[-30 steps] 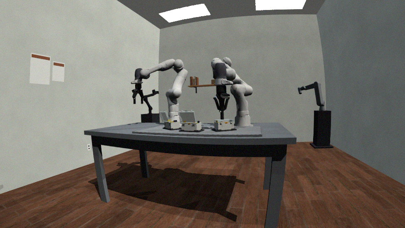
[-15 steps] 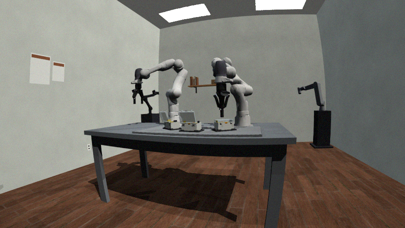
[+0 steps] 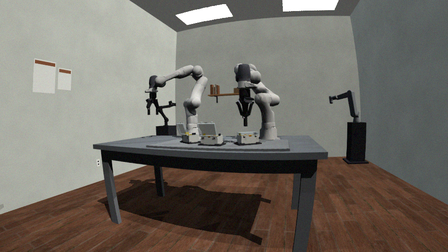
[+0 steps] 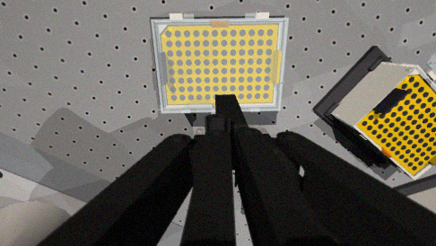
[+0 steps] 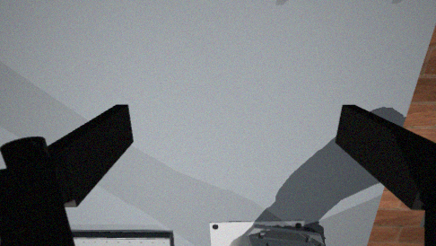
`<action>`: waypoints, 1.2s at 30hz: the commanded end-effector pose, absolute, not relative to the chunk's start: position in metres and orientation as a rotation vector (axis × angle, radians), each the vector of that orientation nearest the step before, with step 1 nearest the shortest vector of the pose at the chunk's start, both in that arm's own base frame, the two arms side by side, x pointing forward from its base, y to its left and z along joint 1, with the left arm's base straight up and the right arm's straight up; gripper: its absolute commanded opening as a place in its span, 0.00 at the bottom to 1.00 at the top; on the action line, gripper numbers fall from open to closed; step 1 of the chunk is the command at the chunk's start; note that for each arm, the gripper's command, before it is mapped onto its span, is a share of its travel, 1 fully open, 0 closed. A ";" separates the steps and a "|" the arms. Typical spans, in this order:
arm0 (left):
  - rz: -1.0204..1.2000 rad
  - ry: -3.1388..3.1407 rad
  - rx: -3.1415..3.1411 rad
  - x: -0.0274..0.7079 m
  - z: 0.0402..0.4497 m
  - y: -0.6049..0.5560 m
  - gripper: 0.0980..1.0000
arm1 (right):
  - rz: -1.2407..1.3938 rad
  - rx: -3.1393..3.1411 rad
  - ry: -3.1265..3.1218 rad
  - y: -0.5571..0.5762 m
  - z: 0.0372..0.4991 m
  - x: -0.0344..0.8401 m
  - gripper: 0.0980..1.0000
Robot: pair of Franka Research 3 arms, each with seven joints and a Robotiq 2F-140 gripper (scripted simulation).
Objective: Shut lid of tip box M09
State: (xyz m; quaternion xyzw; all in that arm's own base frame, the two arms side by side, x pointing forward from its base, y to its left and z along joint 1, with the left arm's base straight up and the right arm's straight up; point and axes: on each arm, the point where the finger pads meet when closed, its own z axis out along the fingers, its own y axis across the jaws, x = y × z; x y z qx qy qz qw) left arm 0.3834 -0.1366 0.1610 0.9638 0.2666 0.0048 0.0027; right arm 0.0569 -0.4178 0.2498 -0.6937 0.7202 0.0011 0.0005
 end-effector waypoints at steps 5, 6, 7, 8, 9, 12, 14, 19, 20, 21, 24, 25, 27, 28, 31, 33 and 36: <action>0.000 0.846 3.026 0.380 0.170 -0.137 0.00 | 0.000 -2.174 2.268 -0.418 0.250 0.057 1.00; 0.000 0.846 3.026 0.380 0.172 -0.137 0.00 | 0.000 -2.174 2.268 -0.418 0.250 0.057 1.00; 0.000 0.846 3.026 0.380 0.173 -0.137 0.00 | 0.000 -2.174 2.268 -0.418 0.250 0.057 1.00; 0.000 0.846 3.026 0.380 0.173 -0.137 0.00 | 0.000 -2.174 2.268 -0.418 0.250 0.057 1.00; 0.000 0.846 3.026 0.380 0.173 -0.137 0.00 | 0.000 -2.174 2.268 -0.418 0.250 0.057 1.00; 0.000 0.846 3.026 0.380 0.173 -0.137 0.00 | 0.000 -2.174 2.268 -0.418 0.250 0.057 1.00; 0.000 0.846 3.026 0.380 0.173 -0.137 0.00 | 0.000 -2.174 2.268 -0.418 0.250 0.057 1.00; 0.000 0.846 3.026 0.380 0.173 -0.137 0.00 | 0.000 -2.174 2.268 -0.418 0.250 0.057 1.00; 0.000 0.846 3.026 0.380 0.173 -0.137 0.00 | 0.000 -2.174 2.268 -0.418 0.250 0.057 1.00; 0.000 0.846 3.026 0.380 0.173 -0.137 0.00 | 0.000 -2.174 2.268 -0.418 0.250 0.057 1.00; 0.000 0.846 3.026 0.380 0.173 -0.137 0.00 | 0.000 -2.174 2.268 -0.418 0.250 0.057 1.00; 0.000 0.846 3.026 0.380 0.173 -0.137 0.00 | 0.000 -2.174 2.268 -0.418 0.250 0.057 1.00; 0.000 0.846 3.026 0.380 0.173 -0.137 0.00 | 0.000 -2.174 2.268 -0.418 0.250 0.057 1.00; 0.000 0.846 3.026 0.380 0.173 -0.137 0.00 | 0.000 -2.174 2.268 -0.418 0.250 0.057 1.00; 0.000 0.846 3.026 0.380 0.173 -0.137 0.00 | 0.000 -2.174 2.268 -0.418 0.250 0.057 1.00; 0.000 0.846 3.026 0.380 0.173 -0.137 0.00 | 0.000 -2.174 2.268 -0.418 0.250 0.057 1.00; 0.000 0.846 3.026 0.380 0.173 -0.137 0.00 | 0.000 -2.174 2.268 -0.418 0.250 0.057 1.00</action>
